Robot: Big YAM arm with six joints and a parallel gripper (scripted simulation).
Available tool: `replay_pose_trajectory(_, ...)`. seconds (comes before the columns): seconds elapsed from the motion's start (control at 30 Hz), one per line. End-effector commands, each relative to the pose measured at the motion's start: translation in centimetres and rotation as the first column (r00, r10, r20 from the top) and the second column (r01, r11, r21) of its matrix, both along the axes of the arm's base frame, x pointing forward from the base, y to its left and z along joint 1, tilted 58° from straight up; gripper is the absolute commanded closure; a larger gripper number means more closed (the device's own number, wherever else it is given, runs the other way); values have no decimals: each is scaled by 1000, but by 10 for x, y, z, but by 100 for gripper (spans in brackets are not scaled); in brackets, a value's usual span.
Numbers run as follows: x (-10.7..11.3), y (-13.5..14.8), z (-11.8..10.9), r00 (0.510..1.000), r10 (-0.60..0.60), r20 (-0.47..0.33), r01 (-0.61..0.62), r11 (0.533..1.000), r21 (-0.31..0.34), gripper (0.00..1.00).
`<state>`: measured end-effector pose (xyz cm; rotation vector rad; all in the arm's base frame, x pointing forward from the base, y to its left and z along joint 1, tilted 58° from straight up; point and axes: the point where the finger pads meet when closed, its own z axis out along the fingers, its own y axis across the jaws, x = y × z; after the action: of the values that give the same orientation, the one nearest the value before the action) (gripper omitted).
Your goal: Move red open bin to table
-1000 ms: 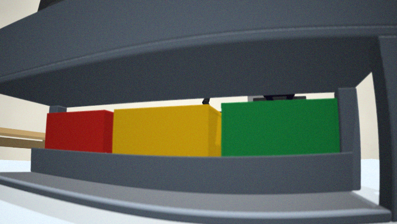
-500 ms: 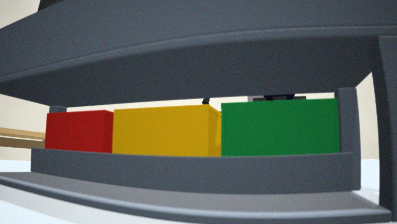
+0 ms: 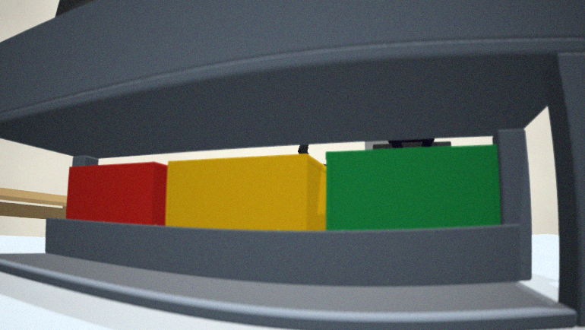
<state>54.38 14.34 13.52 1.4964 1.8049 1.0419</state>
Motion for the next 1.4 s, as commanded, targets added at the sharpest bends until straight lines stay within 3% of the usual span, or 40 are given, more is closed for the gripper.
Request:
replay_pose_trajectory(0.0, 2, -1, 5, 1000, -7, 11, 7, 1000, 10, 100)
replay_pose_trajectory(0.4, 2, -1, 5, 1000, -7, 11, 7, 1000, 10, 100)
replay_pose_trajectory(0.43, 2, -1, 5, 1000, -7, 11, 7, 1000, 10, 0)
replay_pose_trajectory(1.37, 2, -1, 4, 1000, -7, 11, 7, 1000, 9, 0)
